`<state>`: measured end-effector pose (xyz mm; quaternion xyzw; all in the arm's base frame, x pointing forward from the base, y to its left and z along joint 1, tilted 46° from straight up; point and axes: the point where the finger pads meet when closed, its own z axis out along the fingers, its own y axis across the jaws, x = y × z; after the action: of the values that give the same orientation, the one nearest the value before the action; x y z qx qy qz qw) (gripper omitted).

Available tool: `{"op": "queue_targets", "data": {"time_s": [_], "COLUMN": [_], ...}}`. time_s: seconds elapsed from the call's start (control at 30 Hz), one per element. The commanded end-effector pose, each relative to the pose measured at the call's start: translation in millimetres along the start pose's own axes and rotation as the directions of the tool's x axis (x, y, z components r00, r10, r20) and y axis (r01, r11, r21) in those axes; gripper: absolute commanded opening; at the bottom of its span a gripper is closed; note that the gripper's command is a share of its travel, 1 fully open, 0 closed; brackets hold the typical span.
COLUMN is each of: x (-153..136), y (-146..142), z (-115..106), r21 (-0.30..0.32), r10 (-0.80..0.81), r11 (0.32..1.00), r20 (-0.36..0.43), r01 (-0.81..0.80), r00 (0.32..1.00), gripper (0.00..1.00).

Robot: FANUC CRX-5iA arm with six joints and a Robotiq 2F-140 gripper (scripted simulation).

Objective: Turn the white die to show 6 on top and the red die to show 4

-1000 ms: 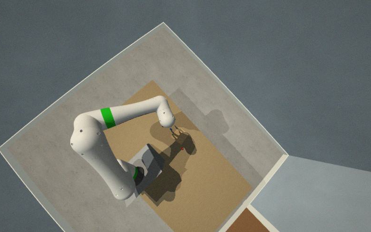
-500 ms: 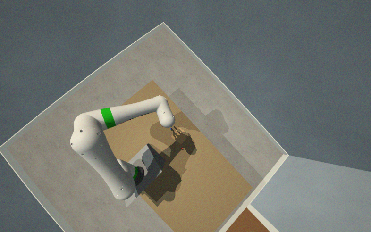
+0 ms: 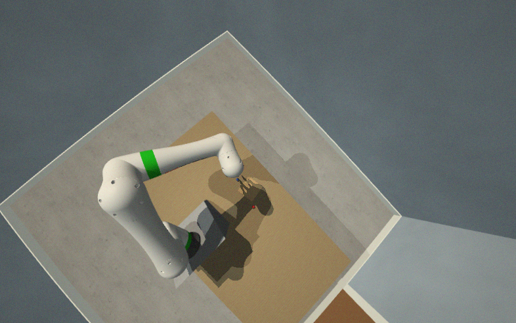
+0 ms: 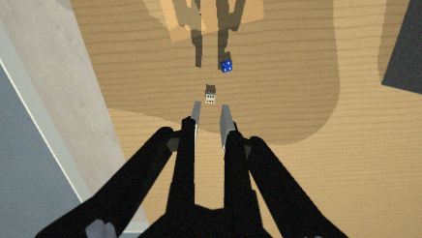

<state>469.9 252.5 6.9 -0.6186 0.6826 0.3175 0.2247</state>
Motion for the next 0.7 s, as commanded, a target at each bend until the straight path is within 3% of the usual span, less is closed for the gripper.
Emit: {"op": "queue_targets", "data": {"time_s": [0.0, 0.67], "x": [0.1, 0.1], "y": [-0.2, -0.2], "z": [0.3, 17.6], "r21": [0.0, 0.0], "r10": [0.0, 0.0], "r11": [1.0, 1.0], "r20": [0.0, 0.0], "r01": [0.0, 0.0], "r00": [1.0, 1.0], "gripper": [0.19, 0.19]}}
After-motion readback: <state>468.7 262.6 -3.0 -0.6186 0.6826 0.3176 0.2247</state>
